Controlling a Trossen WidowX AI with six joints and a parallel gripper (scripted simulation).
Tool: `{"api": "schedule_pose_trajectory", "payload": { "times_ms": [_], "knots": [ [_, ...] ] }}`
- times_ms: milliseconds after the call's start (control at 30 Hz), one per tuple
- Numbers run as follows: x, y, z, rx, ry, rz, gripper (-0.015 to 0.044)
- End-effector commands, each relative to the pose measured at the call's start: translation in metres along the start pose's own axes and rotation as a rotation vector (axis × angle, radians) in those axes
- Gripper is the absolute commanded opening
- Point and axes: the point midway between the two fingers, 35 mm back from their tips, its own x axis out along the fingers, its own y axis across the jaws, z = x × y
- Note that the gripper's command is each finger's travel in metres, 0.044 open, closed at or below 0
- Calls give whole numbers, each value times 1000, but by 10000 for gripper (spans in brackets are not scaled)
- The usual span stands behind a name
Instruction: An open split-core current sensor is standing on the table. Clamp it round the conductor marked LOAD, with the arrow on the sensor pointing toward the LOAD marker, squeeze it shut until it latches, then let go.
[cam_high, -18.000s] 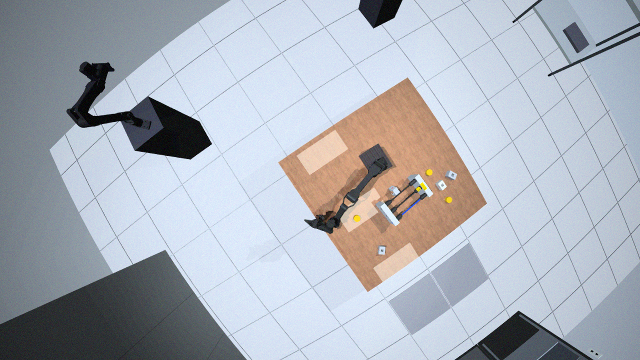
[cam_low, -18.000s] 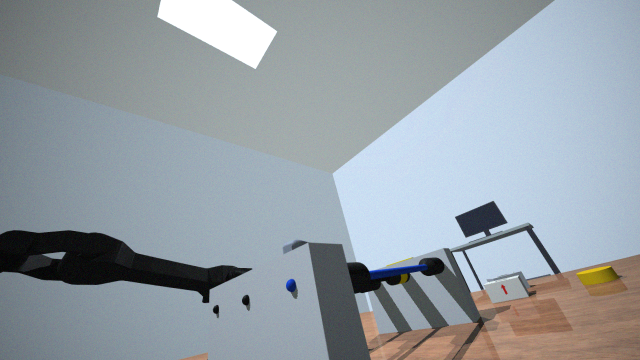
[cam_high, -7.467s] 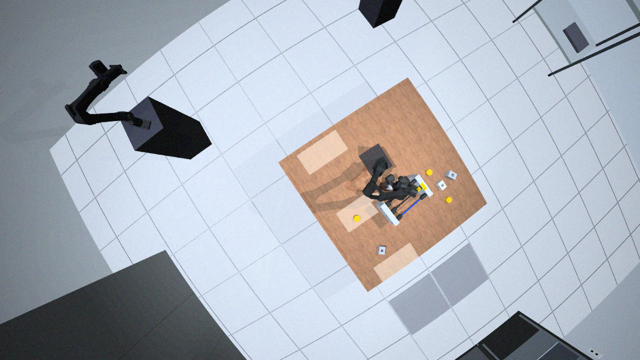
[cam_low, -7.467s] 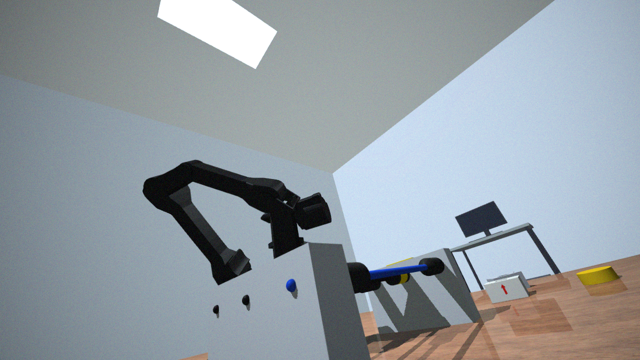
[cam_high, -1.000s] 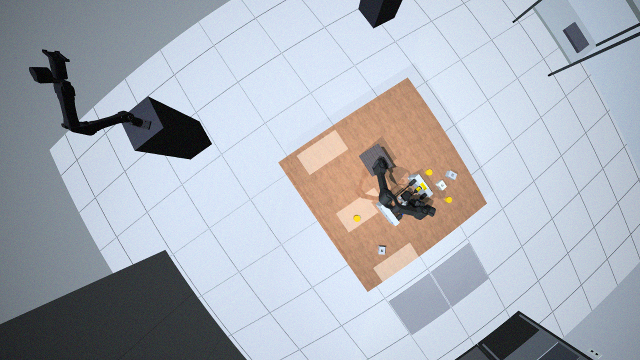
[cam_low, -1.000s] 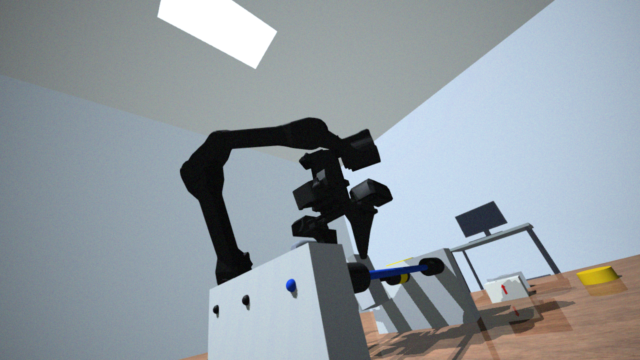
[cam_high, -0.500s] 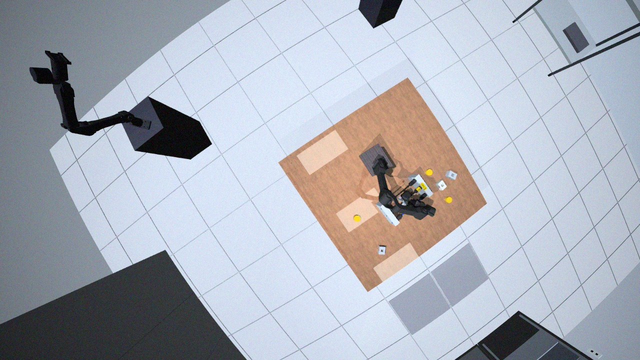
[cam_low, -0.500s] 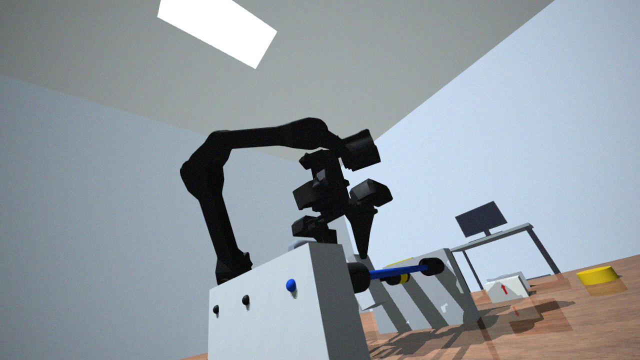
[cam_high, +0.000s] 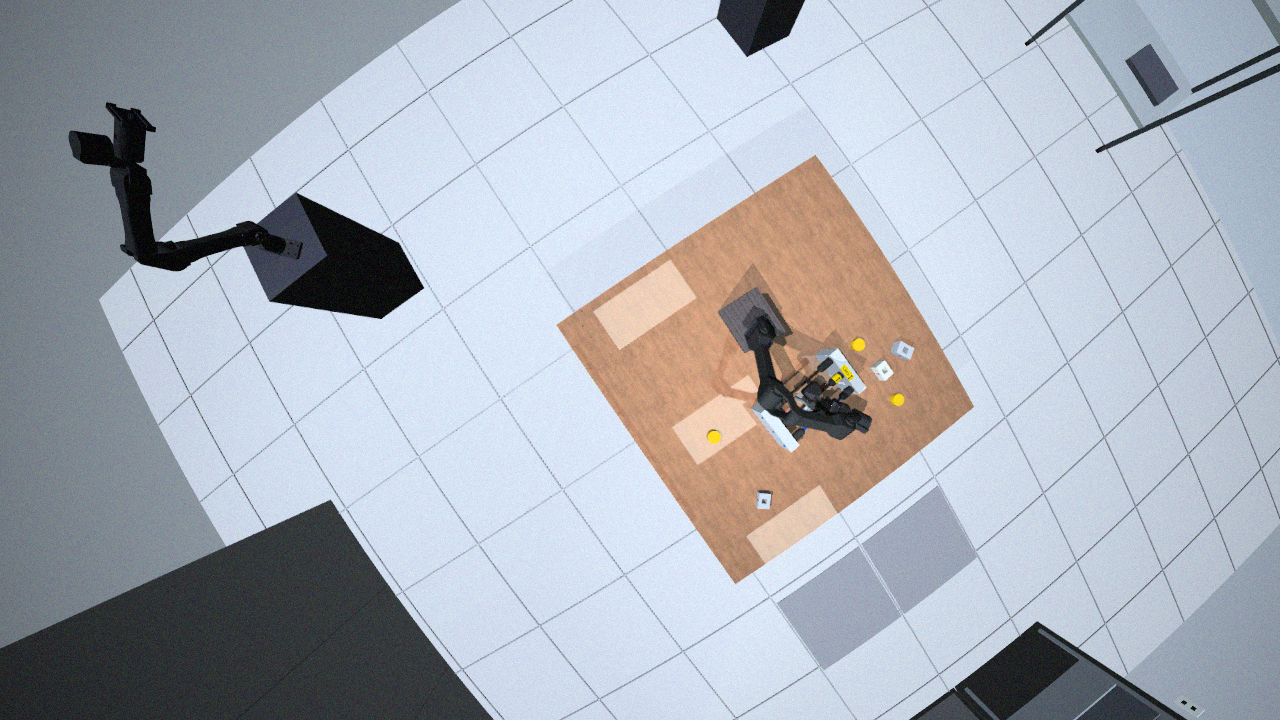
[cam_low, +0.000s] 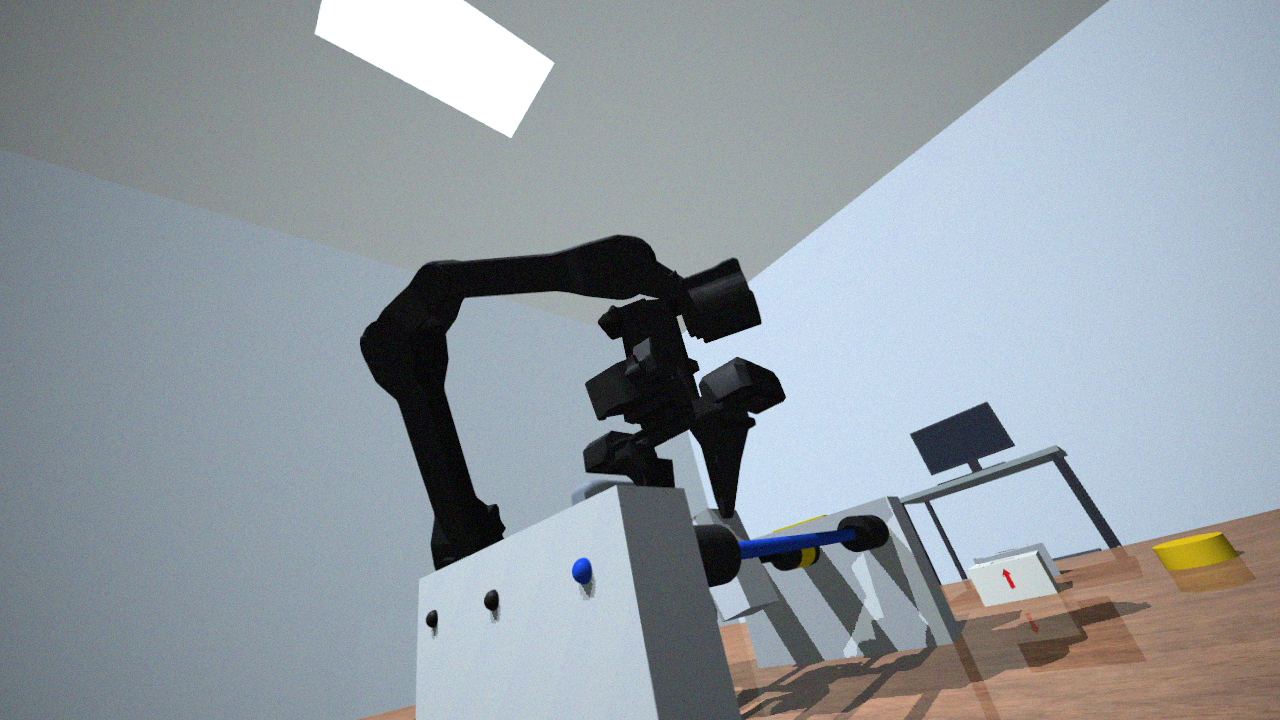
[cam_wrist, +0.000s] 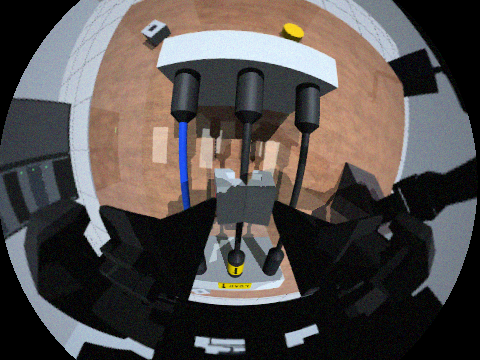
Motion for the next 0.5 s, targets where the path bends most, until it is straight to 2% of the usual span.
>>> {"api": "schedule_pose_trajectory", "payload": {
  "times_ms": [0,333,467],
  "knots": [
    [-2,0,-1,-1,1,4,184],
    [-2,0,-1,-1,1,4,440],
    [-2,0,-1,-1,1,4,440]
  ]
}}
